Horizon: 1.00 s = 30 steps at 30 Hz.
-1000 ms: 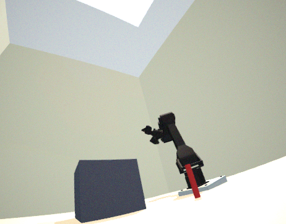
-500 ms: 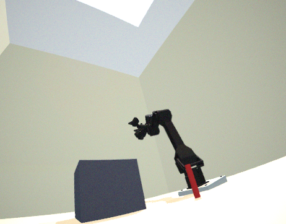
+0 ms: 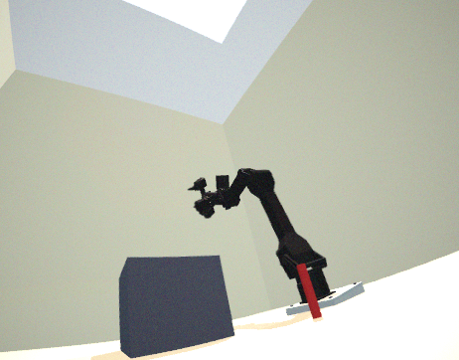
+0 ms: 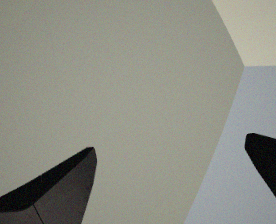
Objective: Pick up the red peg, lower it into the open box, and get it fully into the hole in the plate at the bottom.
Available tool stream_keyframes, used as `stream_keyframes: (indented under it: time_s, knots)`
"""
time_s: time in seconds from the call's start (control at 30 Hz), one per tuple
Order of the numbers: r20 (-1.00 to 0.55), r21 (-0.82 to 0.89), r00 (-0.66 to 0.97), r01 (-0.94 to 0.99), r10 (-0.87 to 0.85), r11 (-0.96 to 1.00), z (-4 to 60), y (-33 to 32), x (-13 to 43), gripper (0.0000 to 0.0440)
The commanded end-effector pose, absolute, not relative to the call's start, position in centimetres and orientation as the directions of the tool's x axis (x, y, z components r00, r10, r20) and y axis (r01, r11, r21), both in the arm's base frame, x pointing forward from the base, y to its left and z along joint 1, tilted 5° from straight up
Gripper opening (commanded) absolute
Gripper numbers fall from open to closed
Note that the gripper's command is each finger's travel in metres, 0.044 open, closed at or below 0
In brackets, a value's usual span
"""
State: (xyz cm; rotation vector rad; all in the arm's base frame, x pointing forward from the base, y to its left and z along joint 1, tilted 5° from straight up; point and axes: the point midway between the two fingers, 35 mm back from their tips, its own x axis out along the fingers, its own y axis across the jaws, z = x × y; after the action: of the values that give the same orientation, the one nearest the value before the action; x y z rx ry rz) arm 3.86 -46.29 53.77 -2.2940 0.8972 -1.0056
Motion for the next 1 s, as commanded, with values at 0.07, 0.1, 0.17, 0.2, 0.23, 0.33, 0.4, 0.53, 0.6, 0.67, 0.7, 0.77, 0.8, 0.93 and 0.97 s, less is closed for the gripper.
stream_keyframes:
  time_s: [0.07, 0.1, 0.17, 0.2, 0.23, 0.33, 0.4, 0.53, 0.6, 0.67, 0.7, 0.77, 0.8, 0.93, 0.97]
  knots:
    - [0.441, -0.738, 0.545, -0.232, -0.713, -0.634, 54.9, -44.8, 7.4, 0.044]
    - [0.436, -0.754, 0.55, -0.209, -0.712, -0.623, 54.9, -44.6, 8.0, 0.044]
    - [0.427, -0.784, 0.561, -0.161, -0.709, -0.599, 55.1, -44.1, 9.2, 0.044]
    - [0.422, -0.799, 0.567, -0.137, -0.707, -0.586, 55.1, -43.9, 9.7, 0.044]
    - [0.417, -0.812, 0.573, -0.113, -0.706, -0.572, 55.2, -43.6, 10.3, 0.044]
    - [0.402, -0.85, 0.59, -0.043, -0.7, -0.525, 55.3, -42.8, 11.9, 0.044]
    - [0.392, -0.872, 0.602, 0.003, -0.695, -0.489, 55.3, -42.2, 13.0, 0.044]
    - [0.371, -0.908, 0.627, 0.09, -0.685, -0.409, 55.4, -41.0, 15.1, 0.044]
    - [0.36, -0.922, 0.64, 0.132, -0.679, -0.365, 55.3, -40.3, 16.1, 0.044]
    - [0.35, -0.932, 0.653, 0.171, -0.672, -0.319, 55.3, -39.6, 17.1, 0.044]
    - [0.344, -0.937, 0.659, 0.19, -0.669, -0.294, 55.3, -39.3, 17.5, 0.044]
    - [0.332, -0.943, 0.672, 0.227, -0.662, -0.243, 55.2, -38.5, 18.5, 0.044]
    - [0.327, -0.945, 0.679, 0.245, -0.658, -0.217, 55.1, -38.2, 18.9, 0.044]
    - [0.302, -0.945, 0.705, 0.308, -0.642, -0.106, 54.9, -36.7, 20.7, 0.044]
    - [0.295, -0.943, 0.712, 0.322, -0.637, -0.077, 54.8, -36.3, 21.1, 0.044]
